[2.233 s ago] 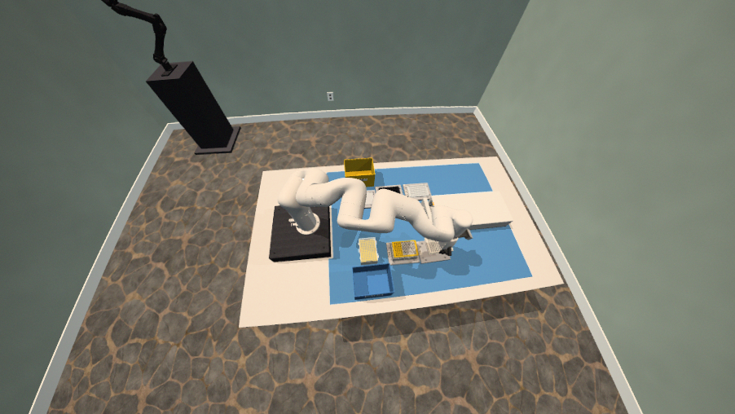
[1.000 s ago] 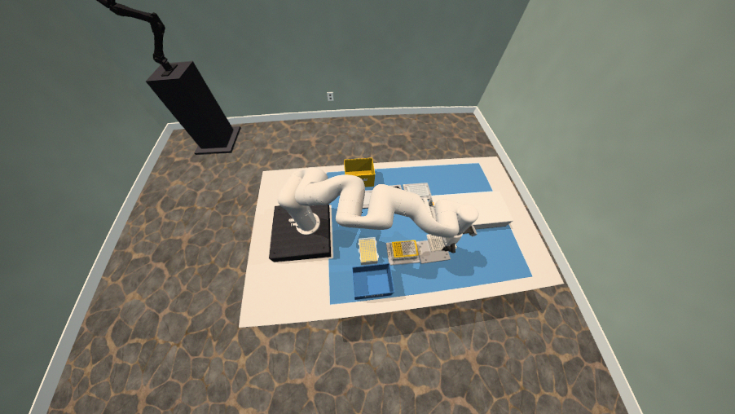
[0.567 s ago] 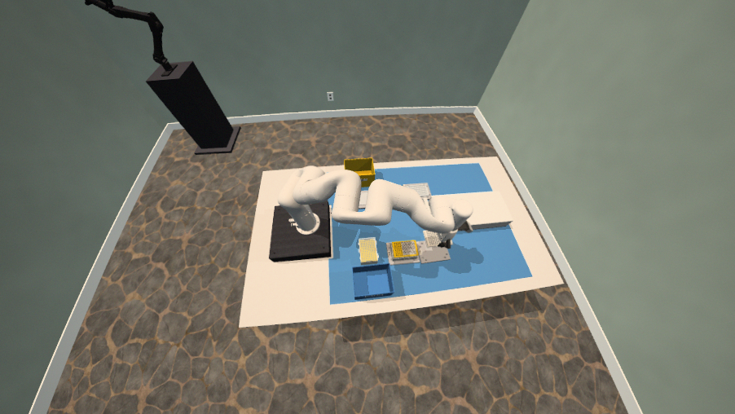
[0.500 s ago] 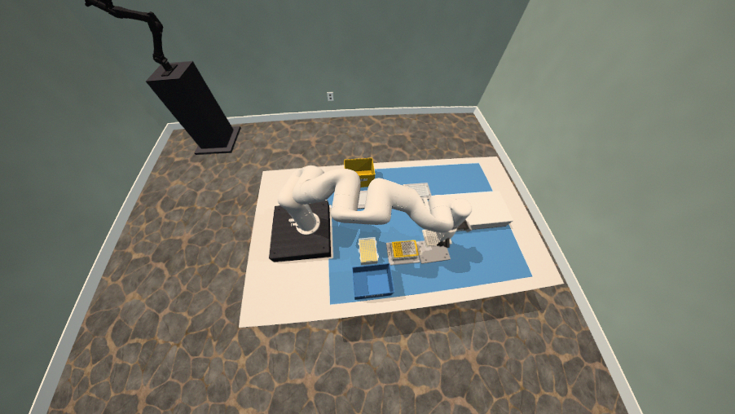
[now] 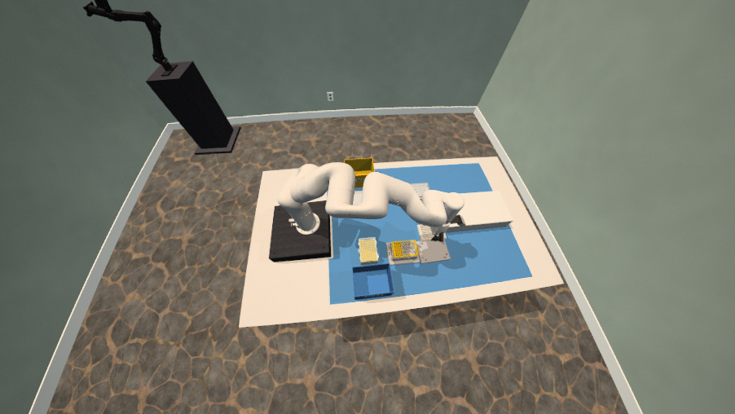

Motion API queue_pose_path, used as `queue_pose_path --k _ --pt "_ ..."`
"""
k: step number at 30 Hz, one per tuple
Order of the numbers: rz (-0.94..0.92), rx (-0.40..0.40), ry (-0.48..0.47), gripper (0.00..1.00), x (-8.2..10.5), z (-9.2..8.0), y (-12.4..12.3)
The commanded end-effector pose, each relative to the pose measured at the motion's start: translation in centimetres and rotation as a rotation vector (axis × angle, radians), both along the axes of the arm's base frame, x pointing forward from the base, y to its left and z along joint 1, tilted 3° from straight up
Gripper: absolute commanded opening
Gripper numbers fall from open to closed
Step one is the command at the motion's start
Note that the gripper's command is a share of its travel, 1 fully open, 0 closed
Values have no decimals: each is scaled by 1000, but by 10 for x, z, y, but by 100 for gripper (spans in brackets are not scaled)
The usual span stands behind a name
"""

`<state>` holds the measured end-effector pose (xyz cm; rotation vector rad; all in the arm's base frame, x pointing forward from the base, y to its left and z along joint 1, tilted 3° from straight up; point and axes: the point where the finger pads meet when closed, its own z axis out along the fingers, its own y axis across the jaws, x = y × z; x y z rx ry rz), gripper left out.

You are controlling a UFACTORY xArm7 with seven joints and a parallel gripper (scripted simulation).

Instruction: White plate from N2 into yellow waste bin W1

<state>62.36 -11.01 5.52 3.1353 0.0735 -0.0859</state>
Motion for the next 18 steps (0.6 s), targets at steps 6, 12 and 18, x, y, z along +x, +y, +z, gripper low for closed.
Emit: queue_pose_path --k 6,12,18 --pt "0 -1 -7 0 -9 3 14" --pt "0 -1 -7 0 -18 4 26" --pt "0 -1 -7 0 -28 4 39"
